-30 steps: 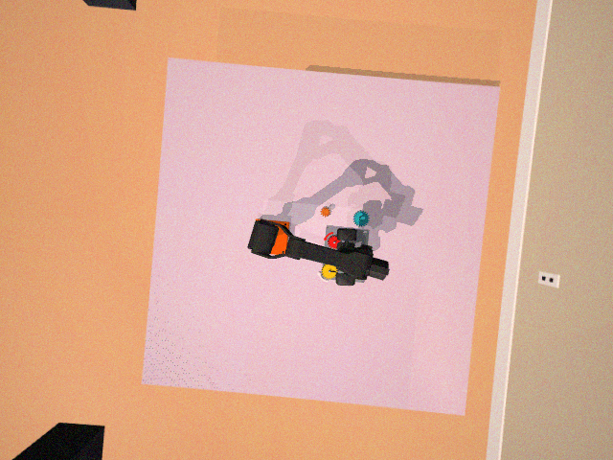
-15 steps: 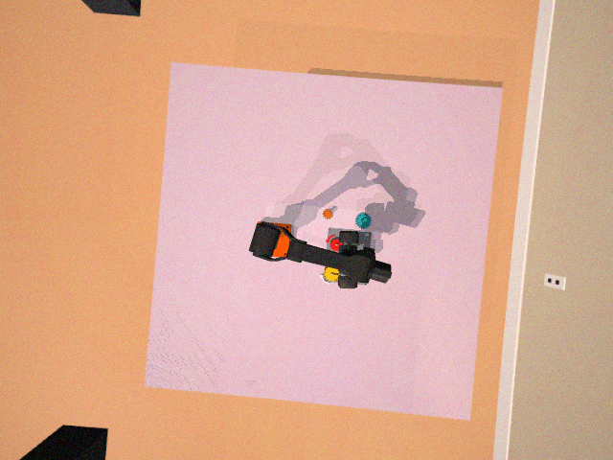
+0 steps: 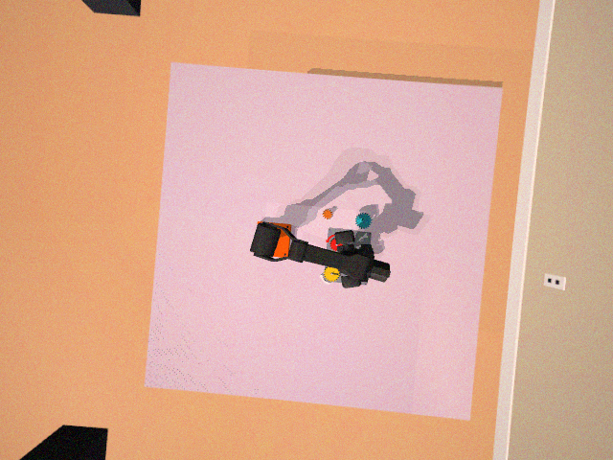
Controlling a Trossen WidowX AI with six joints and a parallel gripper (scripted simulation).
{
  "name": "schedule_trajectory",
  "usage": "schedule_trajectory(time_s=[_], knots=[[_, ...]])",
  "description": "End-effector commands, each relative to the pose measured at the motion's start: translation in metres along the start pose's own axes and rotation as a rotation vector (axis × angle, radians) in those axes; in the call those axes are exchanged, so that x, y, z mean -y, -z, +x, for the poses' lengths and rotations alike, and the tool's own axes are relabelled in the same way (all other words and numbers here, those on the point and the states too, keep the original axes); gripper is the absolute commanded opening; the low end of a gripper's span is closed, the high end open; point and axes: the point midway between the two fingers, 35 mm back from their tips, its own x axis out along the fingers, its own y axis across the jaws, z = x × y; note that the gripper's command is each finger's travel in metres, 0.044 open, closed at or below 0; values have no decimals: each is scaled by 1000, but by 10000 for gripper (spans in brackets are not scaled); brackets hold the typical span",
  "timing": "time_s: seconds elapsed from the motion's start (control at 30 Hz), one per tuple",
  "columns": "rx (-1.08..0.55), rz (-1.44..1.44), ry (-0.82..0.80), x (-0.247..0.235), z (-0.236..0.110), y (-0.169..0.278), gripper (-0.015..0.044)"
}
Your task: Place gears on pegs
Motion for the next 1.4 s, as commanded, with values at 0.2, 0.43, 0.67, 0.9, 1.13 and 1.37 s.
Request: schedule_trajectory(time_s=[0.2,0.43,0.67,0.9,1.13,1.37], knots=[[-2,-13,-5,0,16,0,0],[-2,144,-5,-1,26,0,0],[-3,330,-5,-1,37,1,0],[-3,397,-5,0,33,0,0],[-3,270,-5,-1,34,0,0],[-2,81,-6,-1,34,1,0]])
